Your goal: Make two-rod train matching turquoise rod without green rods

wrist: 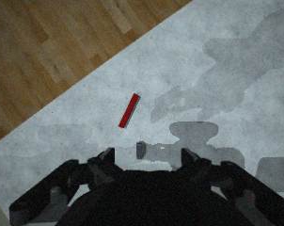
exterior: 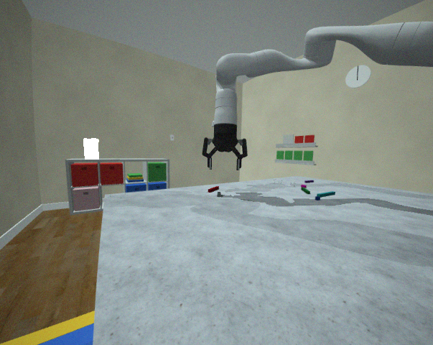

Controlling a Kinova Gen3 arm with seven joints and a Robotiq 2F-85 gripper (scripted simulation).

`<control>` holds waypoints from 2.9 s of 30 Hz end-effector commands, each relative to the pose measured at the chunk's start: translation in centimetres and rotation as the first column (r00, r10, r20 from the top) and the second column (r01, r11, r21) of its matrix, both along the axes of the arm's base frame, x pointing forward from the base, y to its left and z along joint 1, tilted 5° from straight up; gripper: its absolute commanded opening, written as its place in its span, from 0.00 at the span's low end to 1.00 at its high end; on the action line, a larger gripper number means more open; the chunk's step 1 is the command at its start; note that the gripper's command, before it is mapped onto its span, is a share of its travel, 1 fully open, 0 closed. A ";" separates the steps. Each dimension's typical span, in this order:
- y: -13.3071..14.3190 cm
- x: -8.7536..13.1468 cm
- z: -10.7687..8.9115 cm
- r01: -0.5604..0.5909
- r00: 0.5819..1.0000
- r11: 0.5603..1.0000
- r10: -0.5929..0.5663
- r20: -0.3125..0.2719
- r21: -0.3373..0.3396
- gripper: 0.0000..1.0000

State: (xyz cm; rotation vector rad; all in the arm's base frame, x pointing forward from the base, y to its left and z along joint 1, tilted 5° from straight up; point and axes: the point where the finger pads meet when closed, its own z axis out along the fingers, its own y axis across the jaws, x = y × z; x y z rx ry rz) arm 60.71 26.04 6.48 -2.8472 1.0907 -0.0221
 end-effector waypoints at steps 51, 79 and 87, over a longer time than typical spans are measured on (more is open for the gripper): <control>2.5 -0.6 -0.2 -0.036 0.999 0.999 0.036 -0.001 0.001 0.24; 2.8 -0.4 -3.3 -0.036 0.999 0.999 0.036 -0.001 0.001 0.24; 2.9 -0.4 -4.4 -0.036 0.999 0.999 0.036 -0.001 0.001 0.24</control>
